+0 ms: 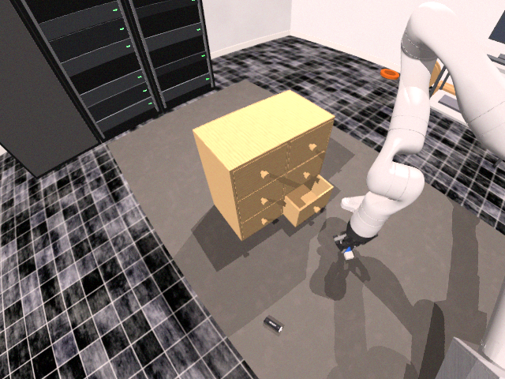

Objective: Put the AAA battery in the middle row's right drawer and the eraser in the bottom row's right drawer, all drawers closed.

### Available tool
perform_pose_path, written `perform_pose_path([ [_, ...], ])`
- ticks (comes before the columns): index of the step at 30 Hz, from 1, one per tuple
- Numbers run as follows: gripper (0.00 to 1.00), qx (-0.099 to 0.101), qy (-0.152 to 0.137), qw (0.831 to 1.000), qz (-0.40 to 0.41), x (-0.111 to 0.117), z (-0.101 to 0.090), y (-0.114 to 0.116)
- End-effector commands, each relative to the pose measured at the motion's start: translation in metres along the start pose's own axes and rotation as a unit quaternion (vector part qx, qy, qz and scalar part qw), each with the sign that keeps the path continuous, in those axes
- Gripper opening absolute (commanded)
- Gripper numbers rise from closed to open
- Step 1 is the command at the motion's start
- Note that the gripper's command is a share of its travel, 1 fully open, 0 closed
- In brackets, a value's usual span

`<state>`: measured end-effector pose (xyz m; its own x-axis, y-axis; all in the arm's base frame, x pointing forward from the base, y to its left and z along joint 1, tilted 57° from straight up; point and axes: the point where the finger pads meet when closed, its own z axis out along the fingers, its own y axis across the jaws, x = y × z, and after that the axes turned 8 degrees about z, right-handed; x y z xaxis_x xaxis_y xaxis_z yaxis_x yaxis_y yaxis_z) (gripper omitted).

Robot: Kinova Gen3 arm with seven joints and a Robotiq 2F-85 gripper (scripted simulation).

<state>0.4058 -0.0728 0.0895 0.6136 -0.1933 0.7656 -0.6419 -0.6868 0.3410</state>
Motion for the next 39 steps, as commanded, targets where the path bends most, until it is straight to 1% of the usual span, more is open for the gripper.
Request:
perform_pose_path([
  [1,0.19,0.001,-0.001,1.0,0.003,0.0,0.001,-0.002],
  [6,0.19,-0.002,-0.003,1.0,0.002,-0.001,-0.001,0.001],
  [11,0.19,-0.003,-0.003,1.0,0.001,-0.002,-0.009,0.002],
  [15,0.19,-0.003,-0.003,1.0,0.001,-0.002,-0.023,0.002],
  [21,0.19,-0.002,-0.003,1.0,0.002,-0.001,-0.048,0.001],
  [23,0.19,-0.002,-0.003,1.0,0.002,-0.001,-0.048,0.001],
  [32,0.19,-0.002,-0.003,1.0,0.003,-0.001,-0.086,-0.001],
  [36,0.19,-0.002,-0.004,1.0,0.003,-0.001,-0.095,-0.001],
  [39,0.19,-0.002,-0.004,1.0,0.009,-0.001,-0.098,-0.001],
])
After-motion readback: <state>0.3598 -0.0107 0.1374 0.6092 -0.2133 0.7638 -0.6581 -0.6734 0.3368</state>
